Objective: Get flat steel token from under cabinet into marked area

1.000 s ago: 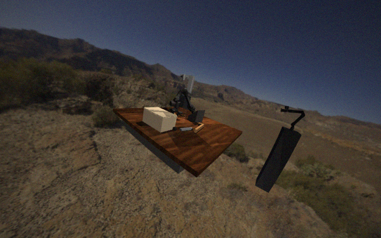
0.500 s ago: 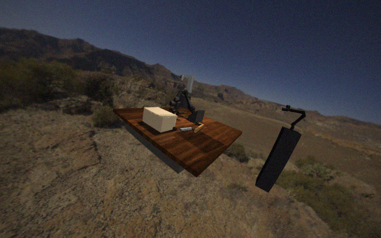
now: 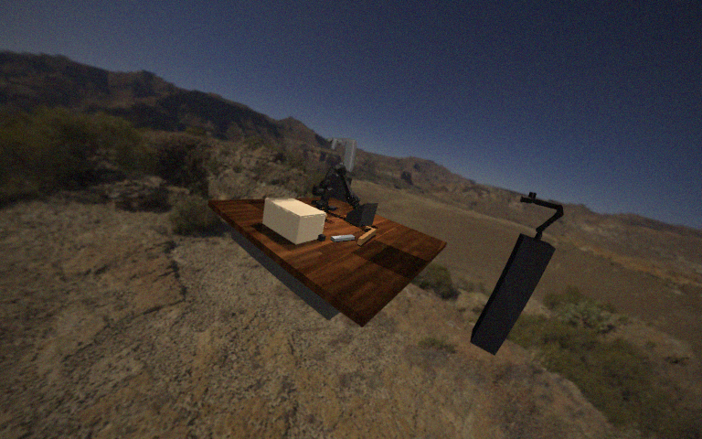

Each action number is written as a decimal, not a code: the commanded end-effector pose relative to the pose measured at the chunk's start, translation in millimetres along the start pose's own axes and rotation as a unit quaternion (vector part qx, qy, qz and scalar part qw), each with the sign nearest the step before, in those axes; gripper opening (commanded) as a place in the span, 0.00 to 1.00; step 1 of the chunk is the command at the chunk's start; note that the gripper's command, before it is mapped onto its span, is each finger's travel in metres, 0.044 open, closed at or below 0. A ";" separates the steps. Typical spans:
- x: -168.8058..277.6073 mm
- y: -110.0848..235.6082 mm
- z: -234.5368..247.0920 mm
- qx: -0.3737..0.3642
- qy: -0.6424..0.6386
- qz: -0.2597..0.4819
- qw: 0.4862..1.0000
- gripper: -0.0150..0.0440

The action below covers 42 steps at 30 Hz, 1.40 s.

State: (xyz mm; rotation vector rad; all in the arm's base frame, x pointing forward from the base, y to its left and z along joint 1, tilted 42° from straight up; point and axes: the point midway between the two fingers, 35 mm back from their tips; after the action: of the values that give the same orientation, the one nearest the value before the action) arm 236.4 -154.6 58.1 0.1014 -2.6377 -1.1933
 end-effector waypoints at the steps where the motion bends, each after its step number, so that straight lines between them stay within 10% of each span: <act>1: -6.0 0.1 -1.4 0.001 -0.003 0.001 1.000 0.25; 42: -55.5 1.0 -2.4 0.001 -0.007 0.002 1.000 0.25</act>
State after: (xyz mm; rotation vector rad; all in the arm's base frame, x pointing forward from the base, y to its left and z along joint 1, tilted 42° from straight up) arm 284.5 -147.0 50.4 0.0918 -2.6459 -1.1961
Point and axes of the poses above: the point midway between the two fingers, 35 mm back from their tips, its own y axis back along the fingers, its own z axis across the jaws, x = y × z
